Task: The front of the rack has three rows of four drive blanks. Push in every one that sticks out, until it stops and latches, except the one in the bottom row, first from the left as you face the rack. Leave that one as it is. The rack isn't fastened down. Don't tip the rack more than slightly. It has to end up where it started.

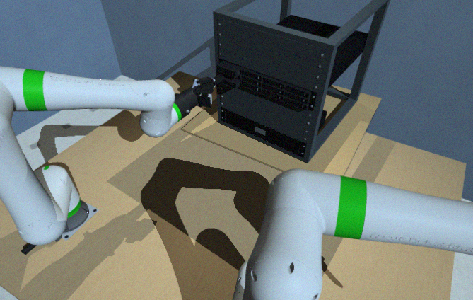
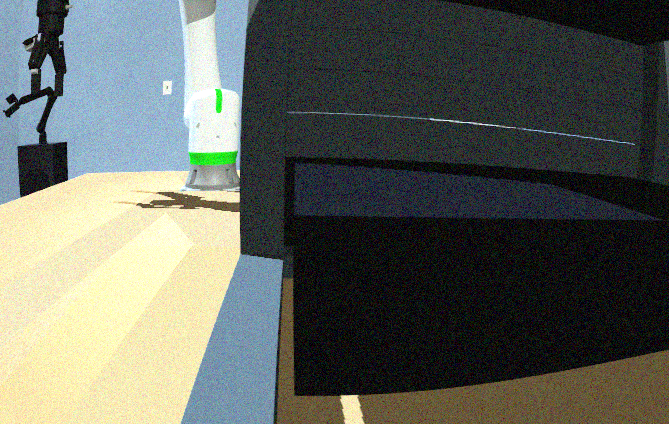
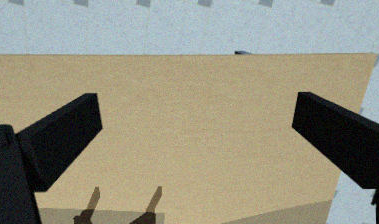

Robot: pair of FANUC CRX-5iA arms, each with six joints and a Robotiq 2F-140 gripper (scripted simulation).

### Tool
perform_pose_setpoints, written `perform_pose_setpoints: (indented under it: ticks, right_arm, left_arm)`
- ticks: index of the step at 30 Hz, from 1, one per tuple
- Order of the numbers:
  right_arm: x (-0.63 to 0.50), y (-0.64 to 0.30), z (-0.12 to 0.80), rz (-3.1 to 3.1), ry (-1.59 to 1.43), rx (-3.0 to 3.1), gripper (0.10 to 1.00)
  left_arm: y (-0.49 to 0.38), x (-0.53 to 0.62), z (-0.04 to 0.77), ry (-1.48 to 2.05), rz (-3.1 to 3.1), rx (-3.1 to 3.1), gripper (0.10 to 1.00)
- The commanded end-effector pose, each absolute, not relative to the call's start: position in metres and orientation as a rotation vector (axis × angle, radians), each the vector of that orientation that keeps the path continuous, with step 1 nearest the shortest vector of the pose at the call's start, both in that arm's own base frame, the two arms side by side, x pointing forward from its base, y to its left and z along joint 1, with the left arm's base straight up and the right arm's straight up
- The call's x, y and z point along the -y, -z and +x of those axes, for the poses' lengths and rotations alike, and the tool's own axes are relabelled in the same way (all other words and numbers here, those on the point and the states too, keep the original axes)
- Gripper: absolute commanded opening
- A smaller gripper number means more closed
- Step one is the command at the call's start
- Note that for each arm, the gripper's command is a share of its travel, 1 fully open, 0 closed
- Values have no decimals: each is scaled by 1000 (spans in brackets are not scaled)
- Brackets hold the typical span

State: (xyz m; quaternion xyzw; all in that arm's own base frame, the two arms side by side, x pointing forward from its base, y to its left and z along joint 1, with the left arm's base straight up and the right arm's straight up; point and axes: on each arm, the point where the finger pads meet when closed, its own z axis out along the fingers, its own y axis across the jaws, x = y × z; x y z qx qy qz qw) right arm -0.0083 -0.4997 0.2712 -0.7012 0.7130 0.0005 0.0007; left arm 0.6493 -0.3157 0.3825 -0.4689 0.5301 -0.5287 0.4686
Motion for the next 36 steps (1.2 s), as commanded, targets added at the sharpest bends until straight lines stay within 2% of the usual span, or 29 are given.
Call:
perform_pose_setpoints:
  ticks: [1,10,19,36]
  right_arm:
    - [500,-272,-8,-2203,0,-2240,1000]
    - [500,-272,-8,-2203,0,-2240,1000]
    - [500,-272,-8,-2203,0,-2240,1000]
    - [500,-272,-8,-2203,0,-2240,1000]
  left_arm:
    - [-384,307,650,1299,-1149,-1299,99]
    - [-384,305,652,1299,-1149,-1299,99]
    - [-384,309,689,1299,-1149,-1299,99]
    - [-384,309,690,1299,-1149,-1299,99]
